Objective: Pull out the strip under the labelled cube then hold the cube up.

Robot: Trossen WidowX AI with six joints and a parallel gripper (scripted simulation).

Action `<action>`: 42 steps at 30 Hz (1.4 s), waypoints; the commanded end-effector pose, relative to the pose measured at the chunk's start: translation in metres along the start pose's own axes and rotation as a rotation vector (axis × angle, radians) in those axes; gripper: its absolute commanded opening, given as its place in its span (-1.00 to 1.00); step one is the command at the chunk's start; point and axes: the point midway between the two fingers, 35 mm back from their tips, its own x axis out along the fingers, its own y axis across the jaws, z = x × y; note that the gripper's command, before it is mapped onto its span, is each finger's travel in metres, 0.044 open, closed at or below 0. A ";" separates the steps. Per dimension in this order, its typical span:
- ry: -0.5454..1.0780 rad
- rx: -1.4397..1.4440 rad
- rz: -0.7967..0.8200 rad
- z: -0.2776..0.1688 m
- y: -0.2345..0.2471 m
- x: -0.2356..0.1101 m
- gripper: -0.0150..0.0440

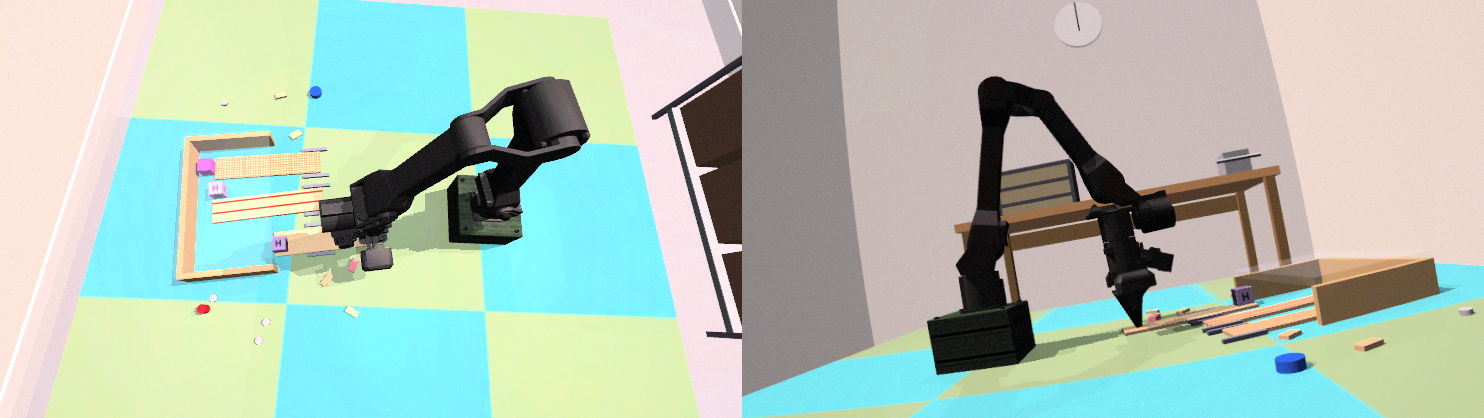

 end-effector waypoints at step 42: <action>0.045 0.007 -0.003 -0.046 0.000 0.005 -0.49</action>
